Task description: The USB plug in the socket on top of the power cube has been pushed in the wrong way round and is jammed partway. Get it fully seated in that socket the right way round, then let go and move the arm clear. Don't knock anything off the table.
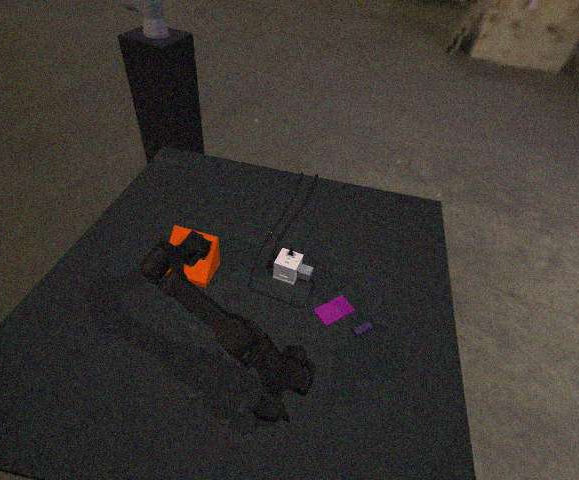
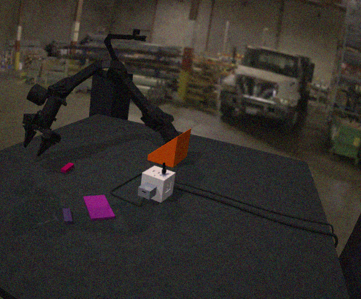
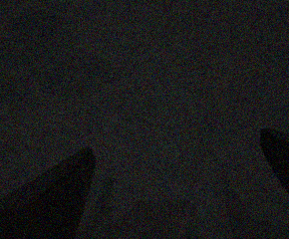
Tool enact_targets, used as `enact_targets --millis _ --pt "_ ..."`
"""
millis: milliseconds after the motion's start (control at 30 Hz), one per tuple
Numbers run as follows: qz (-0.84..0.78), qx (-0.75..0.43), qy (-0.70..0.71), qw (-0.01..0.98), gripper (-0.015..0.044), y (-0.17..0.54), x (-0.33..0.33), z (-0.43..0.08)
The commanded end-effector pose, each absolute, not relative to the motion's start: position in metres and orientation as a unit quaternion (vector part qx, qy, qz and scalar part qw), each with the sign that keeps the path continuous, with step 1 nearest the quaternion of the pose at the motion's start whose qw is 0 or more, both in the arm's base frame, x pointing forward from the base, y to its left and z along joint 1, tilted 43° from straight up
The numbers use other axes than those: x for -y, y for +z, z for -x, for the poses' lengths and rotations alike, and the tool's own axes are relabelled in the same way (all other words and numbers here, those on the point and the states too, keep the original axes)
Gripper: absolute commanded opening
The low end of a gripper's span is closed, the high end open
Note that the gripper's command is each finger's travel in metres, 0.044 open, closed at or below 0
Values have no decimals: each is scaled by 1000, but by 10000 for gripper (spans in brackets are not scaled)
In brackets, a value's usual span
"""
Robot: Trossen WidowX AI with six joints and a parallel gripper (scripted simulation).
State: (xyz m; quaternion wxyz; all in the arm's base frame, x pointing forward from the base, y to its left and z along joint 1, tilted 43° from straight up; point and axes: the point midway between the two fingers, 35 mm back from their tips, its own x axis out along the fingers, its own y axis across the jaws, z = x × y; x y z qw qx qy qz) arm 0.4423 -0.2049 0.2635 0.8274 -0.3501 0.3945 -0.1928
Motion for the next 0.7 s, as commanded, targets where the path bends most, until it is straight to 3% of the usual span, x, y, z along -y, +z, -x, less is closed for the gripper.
enact_targets --millis 0,333,667 --pt "370 -447 -116 806 440 213 152 -457" --pt "464 -561 89 680 440 98 -2 -437" --pt "612 -616 251 428 440 16 -125 -326"
